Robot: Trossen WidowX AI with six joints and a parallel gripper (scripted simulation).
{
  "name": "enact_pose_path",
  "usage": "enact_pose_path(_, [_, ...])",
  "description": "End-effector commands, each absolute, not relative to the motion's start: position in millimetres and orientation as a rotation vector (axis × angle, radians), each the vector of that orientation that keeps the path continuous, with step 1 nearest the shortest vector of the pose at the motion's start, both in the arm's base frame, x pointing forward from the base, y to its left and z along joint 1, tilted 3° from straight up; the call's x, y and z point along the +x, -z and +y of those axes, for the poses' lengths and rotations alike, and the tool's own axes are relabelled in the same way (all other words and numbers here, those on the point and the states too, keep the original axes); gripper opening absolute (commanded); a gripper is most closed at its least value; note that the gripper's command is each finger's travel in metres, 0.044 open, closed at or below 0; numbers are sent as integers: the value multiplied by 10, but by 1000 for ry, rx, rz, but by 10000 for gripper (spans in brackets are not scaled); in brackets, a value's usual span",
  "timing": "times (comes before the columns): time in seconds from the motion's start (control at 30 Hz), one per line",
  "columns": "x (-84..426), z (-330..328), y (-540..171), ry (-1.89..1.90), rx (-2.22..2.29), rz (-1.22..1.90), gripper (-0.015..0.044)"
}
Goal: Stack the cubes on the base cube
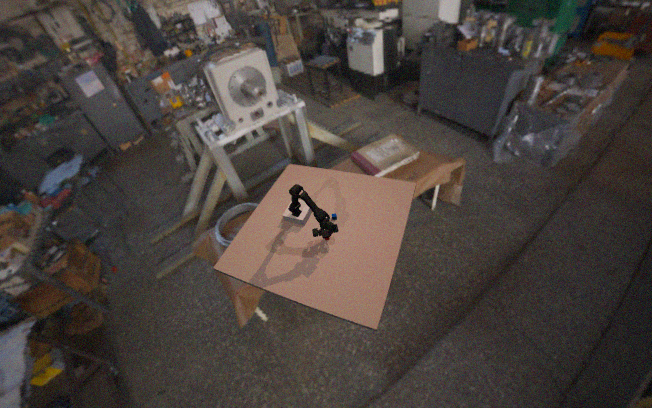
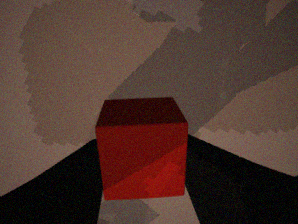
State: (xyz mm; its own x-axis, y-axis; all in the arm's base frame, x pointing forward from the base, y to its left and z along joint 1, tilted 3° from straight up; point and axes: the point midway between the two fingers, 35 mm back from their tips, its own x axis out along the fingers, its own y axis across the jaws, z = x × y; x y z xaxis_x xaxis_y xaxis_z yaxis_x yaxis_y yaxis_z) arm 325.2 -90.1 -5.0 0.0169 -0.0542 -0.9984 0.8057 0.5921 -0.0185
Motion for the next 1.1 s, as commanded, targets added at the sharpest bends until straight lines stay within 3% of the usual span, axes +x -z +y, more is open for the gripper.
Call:
enact_pose_path(0.0, [3283,-909,-61,756,686,1397,105])
enact_pose_path(1.07, [3248,-841,-1023,756,686,1397,105])
